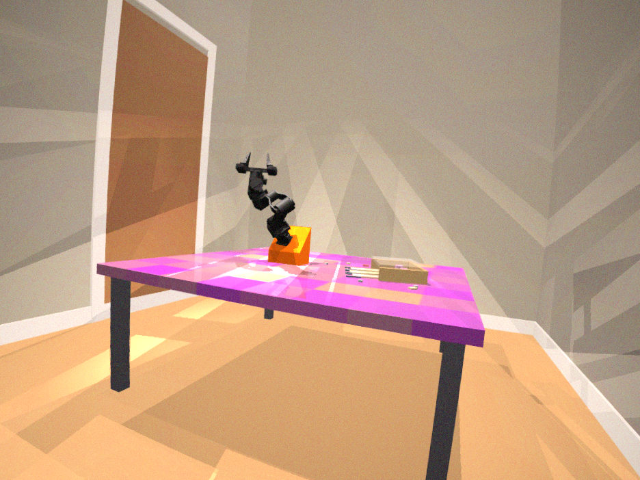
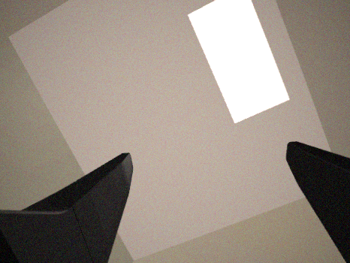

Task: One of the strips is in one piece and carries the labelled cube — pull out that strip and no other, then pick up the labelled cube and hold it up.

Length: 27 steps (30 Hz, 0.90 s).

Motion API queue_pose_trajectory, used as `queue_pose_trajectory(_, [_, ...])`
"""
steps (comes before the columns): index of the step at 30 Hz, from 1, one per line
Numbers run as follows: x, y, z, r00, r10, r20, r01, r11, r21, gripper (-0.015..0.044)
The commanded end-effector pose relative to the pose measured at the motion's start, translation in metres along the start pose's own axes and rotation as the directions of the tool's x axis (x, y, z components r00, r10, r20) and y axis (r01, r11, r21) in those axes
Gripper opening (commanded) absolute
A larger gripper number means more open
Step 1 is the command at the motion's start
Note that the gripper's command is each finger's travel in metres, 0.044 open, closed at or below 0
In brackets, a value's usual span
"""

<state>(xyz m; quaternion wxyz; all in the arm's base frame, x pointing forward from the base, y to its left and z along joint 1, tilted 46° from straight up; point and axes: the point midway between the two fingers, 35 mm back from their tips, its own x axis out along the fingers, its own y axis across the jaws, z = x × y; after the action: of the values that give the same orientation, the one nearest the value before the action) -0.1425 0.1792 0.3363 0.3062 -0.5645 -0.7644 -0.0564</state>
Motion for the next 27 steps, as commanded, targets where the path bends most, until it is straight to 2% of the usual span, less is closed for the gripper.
queue_pose_trajectory(1, [0.001, 0.001, 0.001, 1.0, 0.006, 0.003, -0.006, 1.0, -0.021, 0.04])
queue_pose_trajectory(3, [0.008, 0.012, 0.01, 0.998, 0.058, 0.023, -0.053, 0.98, -0.19, 0.04])
queue_pose_trajectory(6, [0.023, 0.043, 0.03, 0.981, 0.185, 0.06, -0.124, 0.832, -0.54, 0.04])
queue_pose_trajectory(10, [0.035, 0.093, 0.05, 0.925, 0.369, 0.089, -0.105, 0.473, -0.875, 0.04])
queue_pose_trajectory(13, [0.037, 0.136, 0.063, 0.855, 0.509, 0.101, 0.021, 0.16, -0.987, 0.04])
queue_pose_trajectory(17, [0.034, 0.176, 0.071, 0.774, 0.625, 0.1, 0.189, -0.078, -0.979, 0.04])
queue_pose_trajectory(21, [0.025, 0.217, 0.074, 0.673, 0.735, 0.087, 0.398, -0.26, -0.88, 0.04])
queue_pose_trajectory(24, [0.014, 0.248, 0.074, 0.583, 0.809, 0.069, 0.566, -0.343, -0.75, 0.04])
queue_pose_trajectory(27, [0.0, 0.278, 0.072, 0.486, 0.873, 0.047, 0.72, -0.369, -0.587, 0.04])
